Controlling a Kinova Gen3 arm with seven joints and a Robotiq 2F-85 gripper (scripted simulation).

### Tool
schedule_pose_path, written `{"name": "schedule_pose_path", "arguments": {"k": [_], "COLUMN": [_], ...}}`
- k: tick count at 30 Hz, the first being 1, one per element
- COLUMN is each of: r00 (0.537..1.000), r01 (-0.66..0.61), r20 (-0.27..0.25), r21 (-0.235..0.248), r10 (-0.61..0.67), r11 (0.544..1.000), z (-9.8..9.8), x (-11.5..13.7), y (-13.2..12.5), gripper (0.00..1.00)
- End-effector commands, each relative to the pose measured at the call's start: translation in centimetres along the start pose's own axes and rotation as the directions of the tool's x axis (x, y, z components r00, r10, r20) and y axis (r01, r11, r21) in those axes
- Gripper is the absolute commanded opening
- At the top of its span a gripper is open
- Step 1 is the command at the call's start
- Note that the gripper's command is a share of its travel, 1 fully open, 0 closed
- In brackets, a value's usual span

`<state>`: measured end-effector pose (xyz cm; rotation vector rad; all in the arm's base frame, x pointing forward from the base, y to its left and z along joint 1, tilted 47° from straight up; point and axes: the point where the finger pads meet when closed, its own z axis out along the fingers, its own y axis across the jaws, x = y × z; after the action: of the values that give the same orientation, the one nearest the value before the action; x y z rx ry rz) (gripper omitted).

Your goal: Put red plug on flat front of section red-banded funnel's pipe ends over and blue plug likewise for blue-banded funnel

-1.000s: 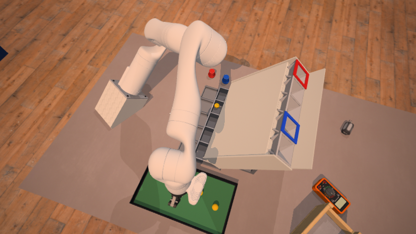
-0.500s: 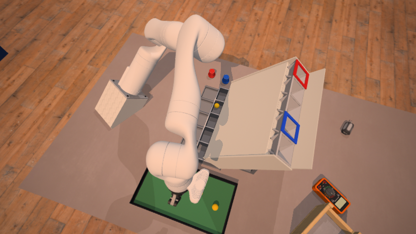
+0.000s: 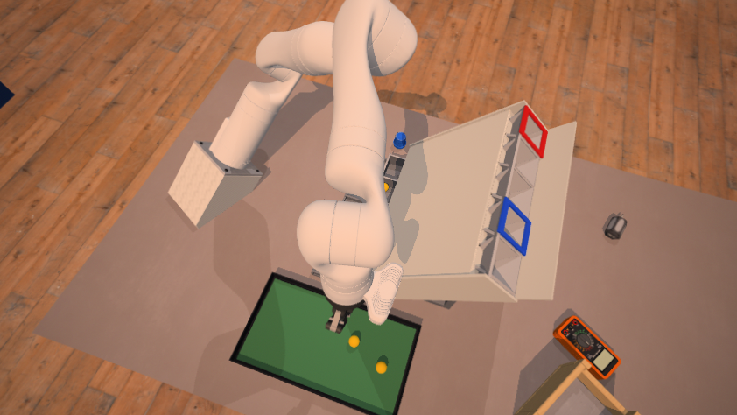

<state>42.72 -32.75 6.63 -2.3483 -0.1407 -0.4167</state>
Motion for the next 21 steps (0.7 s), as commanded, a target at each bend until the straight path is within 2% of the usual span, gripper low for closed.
{"name": "schedule_pose_path", "arguments": {"k": [1,8,9,12,16,21], "r00": [1.0,1.0,1.0,1.0,1.0,1.0], "r01": [-0.002,-0.002,-0.002,-0.002,-0.002,-0.002], "r20": [-0.001,-0.001,-0.001,-0.001,-0.001,-0.001], "r21": [-0.003,-0.003,-0.001,-0.001,-0.001,-0.001], "r10": [0.002,0.002,0.002,0.002,0.002,0.002], "r11": [1.0,1.0,1.0,1.0,1.0,1.0], "z": [-4.7,-4.7,-9.0,-9.9,-13.3,-13.4], "x": [2.3,2.4,4.6,5.1,7.0,7.0], "y": [-4.7,-4.7,-9.3,-10.3,-13.9,-14.0], "gripper": [0.0,0.0,0.0,0.0,0.0,0.0]}}
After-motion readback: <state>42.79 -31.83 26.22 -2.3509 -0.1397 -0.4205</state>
